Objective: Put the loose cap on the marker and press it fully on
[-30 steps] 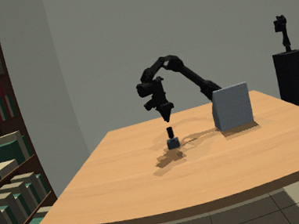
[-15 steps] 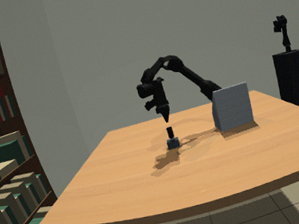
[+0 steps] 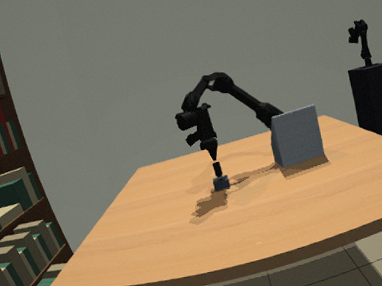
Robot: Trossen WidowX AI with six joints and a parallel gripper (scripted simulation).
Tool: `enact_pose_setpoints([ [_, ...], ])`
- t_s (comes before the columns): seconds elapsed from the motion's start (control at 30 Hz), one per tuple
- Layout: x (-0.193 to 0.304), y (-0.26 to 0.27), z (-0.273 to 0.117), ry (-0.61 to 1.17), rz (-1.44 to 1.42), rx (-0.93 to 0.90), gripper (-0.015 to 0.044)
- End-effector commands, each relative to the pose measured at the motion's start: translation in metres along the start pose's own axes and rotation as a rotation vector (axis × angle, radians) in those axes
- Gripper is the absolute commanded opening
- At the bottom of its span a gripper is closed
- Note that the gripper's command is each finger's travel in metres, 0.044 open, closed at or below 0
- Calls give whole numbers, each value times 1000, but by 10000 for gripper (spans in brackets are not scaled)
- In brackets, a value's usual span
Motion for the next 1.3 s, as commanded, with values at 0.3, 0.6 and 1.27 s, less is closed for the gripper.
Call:
enact_pose_setpoints([
  [0.3,1,-1,21,0,-5,6,0],
  [0.6,-1,1,14,-6,-1,-3,0],
  [1.27,0,2,-72,-2,-4,-4,262],
])
Point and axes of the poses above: the point midway between the two fingers, 35 mm back from their tips, its own z axis out along the fingers, its own y axis across the jaws, x = y × z, the point moved 5 cm from there along -z, back along the fingers, and after that the axes turned 4 degrees about z, right-handed, at the moved point
